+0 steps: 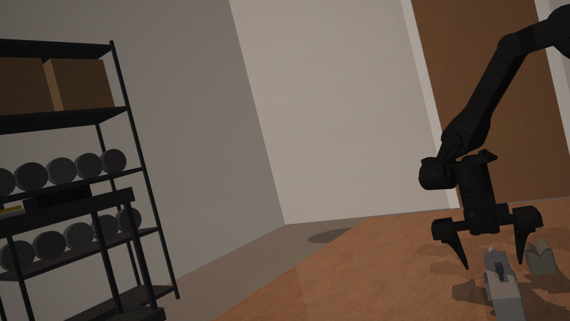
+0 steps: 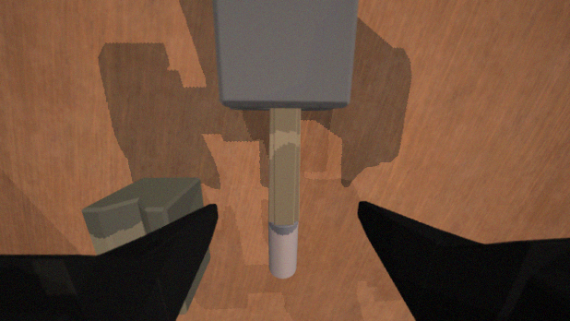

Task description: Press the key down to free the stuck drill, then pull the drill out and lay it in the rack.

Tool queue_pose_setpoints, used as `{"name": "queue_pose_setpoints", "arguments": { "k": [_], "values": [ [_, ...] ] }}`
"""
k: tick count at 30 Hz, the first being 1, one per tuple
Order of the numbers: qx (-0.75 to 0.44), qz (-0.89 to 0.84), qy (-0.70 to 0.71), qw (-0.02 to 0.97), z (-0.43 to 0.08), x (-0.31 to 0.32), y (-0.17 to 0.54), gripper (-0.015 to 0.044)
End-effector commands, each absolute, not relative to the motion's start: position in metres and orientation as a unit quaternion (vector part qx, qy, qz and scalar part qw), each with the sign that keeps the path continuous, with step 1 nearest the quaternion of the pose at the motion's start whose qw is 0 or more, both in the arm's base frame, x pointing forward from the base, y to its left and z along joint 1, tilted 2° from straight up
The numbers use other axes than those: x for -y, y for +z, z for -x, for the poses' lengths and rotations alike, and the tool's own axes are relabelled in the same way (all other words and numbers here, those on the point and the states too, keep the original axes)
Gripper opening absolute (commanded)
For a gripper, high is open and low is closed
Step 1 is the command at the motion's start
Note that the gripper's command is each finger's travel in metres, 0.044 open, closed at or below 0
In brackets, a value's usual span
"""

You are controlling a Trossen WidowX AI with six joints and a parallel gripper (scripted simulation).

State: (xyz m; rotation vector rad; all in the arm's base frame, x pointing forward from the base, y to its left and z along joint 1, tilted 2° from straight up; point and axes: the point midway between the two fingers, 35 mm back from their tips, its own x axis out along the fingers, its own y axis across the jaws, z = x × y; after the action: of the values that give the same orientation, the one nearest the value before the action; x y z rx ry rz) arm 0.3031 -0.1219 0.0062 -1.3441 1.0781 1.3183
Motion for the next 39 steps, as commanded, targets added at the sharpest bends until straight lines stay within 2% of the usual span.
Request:
{"name": "queue_pose_setpoints", "arguments": {
  "k": [1, 39],
  "values": [
    [-0.441, 0.546, 0.538, 0.467, -0.3016, 0.1196, 0.0046, 0.0440],
    [-0.441, 0.546, 0.538, 0.467, -0.2983, 0.1127, 0.0007, 0.0440]
  ]
}}
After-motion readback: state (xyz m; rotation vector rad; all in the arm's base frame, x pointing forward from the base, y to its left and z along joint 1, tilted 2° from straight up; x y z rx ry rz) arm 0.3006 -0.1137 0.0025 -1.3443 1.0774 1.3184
